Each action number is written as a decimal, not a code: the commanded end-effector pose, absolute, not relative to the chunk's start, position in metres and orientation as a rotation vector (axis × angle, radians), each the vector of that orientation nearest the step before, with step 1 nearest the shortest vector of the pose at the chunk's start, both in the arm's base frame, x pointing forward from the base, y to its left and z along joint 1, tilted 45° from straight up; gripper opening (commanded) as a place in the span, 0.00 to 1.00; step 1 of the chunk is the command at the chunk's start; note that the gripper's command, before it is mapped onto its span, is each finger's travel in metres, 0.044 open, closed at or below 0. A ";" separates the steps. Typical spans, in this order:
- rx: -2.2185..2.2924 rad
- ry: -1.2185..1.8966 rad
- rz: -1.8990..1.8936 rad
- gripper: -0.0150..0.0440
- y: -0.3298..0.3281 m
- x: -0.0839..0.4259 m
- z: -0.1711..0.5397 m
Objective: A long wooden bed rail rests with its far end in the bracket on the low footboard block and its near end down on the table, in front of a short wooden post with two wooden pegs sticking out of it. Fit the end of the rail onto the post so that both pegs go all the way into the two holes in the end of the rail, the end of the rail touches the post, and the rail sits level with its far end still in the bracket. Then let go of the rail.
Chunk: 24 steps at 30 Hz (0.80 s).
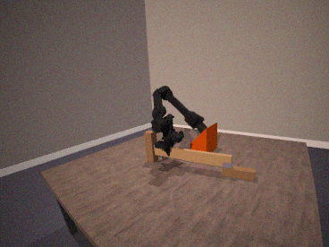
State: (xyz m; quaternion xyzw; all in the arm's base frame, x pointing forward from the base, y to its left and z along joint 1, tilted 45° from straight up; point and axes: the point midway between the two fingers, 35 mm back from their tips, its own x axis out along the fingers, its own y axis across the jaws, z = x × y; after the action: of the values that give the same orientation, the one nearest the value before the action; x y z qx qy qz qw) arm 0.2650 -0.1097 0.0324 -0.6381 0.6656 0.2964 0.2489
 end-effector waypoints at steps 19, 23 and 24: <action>-1.738 1.813 0.807 1.00 -0.110 0.265 0.033; -1.738 1.812 0.808 1.00 -0.108 0.265 0.033; -1.739 1.810 0.808 1.00 -0.103 0.266 0.033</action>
State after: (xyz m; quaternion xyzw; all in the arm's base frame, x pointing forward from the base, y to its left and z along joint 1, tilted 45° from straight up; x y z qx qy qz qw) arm 0.2646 -0.1090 0.0329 -0.6374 0.6661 0.2966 0.2488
